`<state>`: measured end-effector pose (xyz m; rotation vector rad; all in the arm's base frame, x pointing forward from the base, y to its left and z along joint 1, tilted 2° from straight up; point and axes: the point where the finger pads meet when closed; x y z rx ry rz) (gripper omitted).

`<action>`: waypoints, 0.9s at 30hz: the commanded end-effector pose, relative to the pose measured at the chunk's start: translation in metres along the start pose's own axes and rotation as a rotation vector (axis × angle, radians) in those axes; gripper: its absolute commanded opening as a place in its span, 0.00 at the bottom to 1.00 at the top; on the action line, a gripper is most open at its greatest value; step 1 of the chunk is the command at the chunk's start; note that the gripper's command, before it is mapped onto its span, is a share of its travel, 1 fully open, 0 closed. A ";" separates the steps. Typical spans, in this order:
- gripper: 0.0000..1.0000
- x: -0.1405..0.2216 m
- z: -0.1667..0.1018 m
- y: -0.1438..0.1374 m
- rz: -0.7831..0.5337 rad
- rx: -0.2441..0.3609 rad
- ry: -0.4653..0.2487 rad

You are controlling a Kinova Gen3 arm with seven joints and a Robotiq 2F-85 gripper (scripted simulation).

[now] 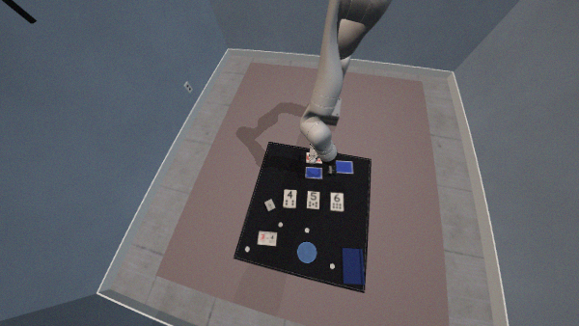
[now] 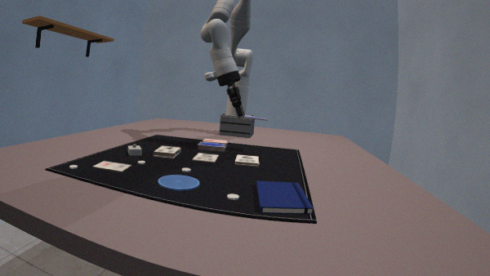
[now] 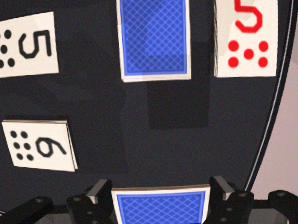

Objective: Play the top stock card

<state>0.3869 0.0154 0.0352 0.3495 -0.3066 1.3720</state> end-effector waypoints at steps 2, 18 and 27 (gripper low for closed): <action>0.71 0.000 0.001 0.000 -0.012 -0.005 0.003; 0.71 0.000 0.000 0.000 -0.013 -0.005 0.011; 0.71 0.000 0.000 0.000 -0.013 -0.007 0.029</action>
Point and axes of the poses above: the point where the finger pads meet when closed, its own z axis back along the fingers, its own y axis across the jaws, x = y × z, and after that the axes turned 8 degrees about -z, right-handed
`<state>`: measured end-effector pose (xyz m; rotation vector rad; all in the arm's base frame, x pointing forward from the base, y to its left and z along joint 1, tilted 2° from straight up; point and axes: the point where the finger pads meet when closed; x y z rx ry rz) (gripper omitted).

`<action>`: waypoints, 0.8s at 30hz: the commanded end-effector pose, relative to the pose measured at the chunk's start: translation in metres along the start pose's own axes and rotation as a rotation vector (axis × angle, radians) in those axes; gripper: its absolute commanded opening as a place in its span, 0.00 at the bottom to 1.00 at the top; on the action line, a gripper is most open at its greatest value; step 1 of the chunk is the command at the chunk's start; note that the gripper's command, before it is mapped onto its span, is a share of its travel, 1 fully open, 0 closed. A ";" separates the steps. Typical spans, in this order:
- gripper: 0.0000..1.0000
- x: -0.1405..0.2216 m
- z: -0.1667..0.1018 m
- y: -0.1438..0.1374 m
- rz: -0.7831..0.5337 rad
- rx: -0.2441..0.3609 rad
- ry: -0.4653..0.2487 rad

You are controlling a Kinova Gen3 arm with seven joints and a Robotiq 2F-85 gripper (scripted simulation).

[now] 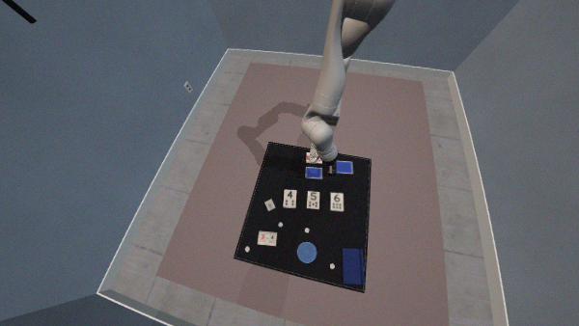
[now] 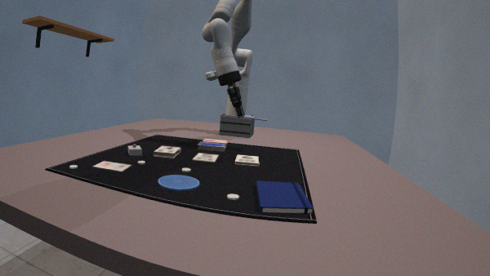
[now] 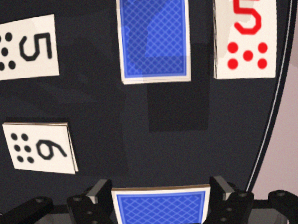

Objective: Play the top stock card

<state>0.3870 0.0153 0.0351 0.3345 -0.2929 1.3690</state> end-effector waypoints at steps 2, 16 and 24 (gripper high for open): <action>0.71 0.000 0.000 0.001 -0.008 -0.004 0.018; 0.71 0.001 0.000 0.001 -0.008 -0.014 0.085; 0.71 0.002 0.000 0.001 -0.009 -0.022 0.148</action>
Point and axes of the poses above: the point where the finger pads meet when closed, its own z axis back along the fingers, its own y axis across the jaws, x = y × z, and after that the axes turned 8 degrees about -z, right-handed
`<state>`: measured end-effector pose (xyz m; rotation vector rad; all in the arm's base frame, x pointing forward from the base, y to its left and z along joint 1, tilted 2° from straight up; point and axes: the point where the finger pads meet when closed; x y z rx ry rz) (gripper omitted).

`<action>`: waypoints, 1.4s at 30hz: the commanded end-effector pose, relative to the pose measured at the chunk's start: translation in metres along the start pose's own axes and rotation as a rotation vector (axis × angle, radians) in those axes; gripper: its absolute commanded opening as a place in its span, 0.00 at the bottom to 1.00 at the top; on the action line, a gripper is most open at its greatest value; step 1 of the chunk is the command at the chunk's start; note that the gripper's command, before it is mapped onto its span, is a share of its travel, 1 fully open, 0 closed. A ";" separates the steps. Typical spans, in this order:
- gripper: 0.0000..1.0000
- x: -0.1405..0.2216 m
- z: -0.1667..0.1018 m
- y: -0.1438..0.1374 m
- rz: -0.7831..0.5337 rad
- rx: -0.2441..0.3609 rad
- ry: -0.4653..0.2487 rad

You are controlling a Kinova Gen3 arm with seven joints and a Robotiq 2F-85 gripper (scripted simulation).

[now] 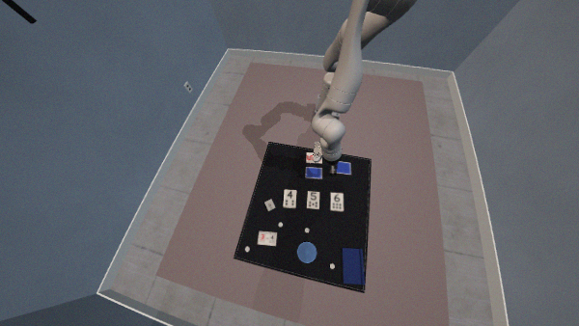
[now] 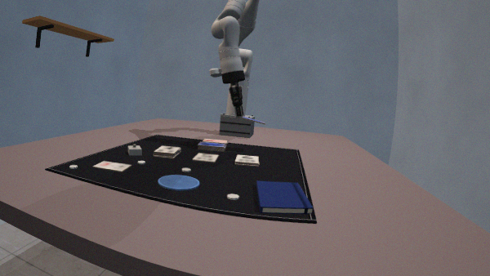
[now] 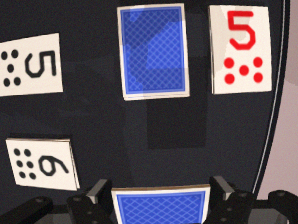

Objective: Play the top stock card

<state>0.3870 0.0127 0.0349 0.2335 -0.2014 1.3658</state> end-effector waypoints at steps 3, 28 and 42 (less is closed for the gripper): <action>0.71 0.005 0.000 0.002 0.006 -0.006 0.052; 0.71 0.010 0.000 -0.001 0.008 -0.045 0.283; 0.71 0.013 -0.001 0.000 0.007 -0.074 0.474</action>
Point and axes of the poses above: the point where the finger pads meet when closed, its own z axis back along the fingers, its own y axis across the jaws, x = y × z, and after that the axes turned 8 degrees about -z, right-handed
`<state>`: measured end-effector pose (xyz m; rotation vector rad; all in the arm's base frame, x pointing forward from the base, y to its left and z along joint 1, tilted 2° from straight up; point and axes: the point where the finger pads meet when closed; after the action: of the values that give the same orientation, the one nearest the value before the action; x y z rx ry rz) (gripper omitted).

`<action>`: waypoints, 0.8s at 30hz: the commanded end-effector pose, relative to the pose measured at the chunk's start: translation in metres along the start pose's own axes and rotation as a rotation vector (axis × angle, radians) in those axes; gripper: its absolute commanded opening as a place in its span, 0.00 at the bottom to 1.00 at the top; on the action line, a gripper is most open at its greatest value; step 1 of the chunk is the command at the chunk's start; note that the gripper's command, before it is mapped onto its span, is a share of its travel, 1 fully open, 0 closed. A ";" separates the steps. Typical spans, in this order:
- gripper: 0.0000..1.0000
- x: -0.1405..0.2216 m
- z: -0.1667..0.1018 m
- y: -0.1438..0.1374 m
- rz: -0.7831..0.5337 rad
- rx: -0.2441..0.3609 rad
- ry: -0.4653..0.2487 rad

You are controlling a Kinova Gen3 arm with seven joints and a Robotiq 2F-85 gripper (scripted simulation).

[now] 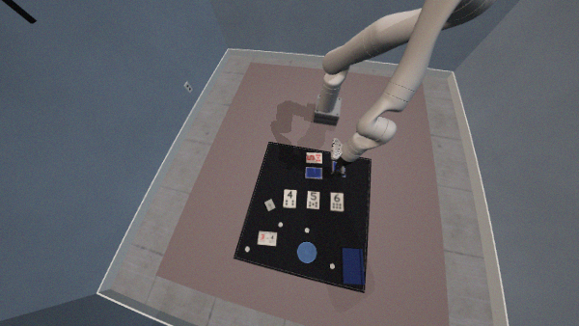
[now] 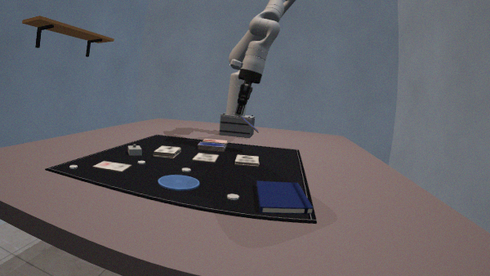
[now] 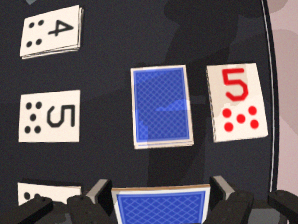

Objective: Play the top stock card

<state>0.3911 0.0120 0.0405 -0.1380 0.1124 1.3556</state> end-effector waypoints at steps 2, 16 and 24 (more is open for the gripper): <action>0.71 0.013 -0.002 0.004 0.026 0.002 0.049; 0.71 0.018 -0.002 0.005 0.027 -0.041 0.322; 0.71 0.020 -0.003 0.006 0.027 -0.064 0.457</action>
<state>0.3908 0.0258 0.0395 -0.4466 0.3998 1.3294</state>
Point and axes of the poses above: the point where the finger pads meet when closed, its own z axis back along the fingers, its own y axis across the jaws, x = y × z, and after that the axes turned 8 degrees about -z, right-handed
